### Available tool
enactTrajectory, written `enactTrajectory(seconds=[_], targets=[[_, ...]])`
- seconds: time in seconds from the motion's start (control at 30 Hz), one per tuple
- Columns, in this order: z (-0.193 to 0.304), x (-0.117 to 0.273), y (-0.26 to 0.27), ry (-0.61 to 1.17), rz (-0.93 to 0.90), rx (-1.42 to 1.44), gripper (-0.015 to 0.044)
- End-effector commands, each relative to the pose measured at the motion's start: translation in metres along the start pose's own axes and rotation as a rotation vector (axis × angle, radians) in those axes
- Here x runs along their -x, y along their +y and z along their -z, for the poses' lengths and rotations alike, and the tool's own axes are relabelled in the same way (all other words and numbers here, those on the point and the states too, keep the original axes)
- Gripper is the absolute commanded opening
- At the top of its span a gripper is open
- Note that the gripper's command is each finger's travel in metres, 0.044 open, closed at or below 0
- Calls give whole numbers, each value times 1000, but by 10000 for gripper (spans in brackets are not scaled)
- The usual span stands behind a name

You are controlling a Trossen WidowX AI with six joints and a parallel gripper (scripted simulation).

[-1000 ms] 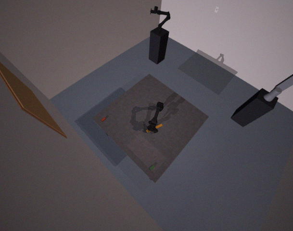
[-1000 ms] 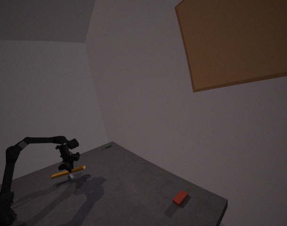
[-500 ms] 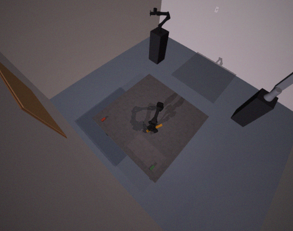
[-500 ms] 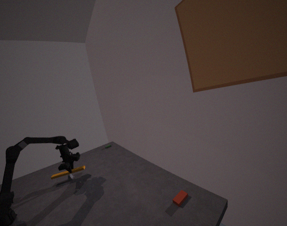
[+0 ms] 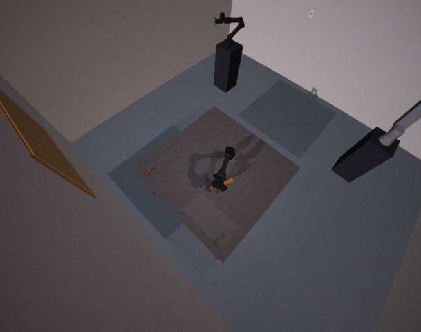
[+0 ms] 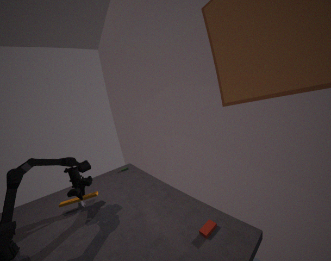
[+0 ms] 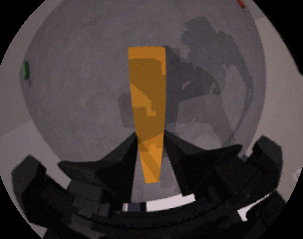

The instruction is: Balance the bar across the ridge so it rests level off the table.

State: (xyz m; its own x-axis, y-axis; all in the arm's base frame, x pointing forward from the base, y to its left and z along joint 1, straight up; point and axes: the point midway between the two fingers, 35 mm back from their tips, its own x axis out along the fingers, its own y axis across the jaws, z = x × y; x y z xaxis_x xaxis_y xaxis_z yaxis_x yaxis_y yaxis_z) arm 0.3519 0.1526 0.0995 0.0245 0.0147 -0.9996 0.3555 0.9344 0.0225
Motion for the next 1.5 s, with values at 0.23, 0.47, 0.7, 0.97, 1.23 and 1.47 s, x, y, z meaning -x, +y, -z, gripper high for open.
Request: enactTrajectory(seconds=[0.23, 0.47, 0.7, 0.97, 1.23, 1.47], targets=[[-1, -1, 0, -3, 2, 1, 0], [-1, -2, 0, -3, 2, 1, 0], [-1, -2, 0, -3, 2, 1, 0], [-1, -3, 0, -3, 2, 1, 0], [-1, -4, 0, -3, 2, 1, 0], [0, -4, 0, -3, 2, 1, 0]])
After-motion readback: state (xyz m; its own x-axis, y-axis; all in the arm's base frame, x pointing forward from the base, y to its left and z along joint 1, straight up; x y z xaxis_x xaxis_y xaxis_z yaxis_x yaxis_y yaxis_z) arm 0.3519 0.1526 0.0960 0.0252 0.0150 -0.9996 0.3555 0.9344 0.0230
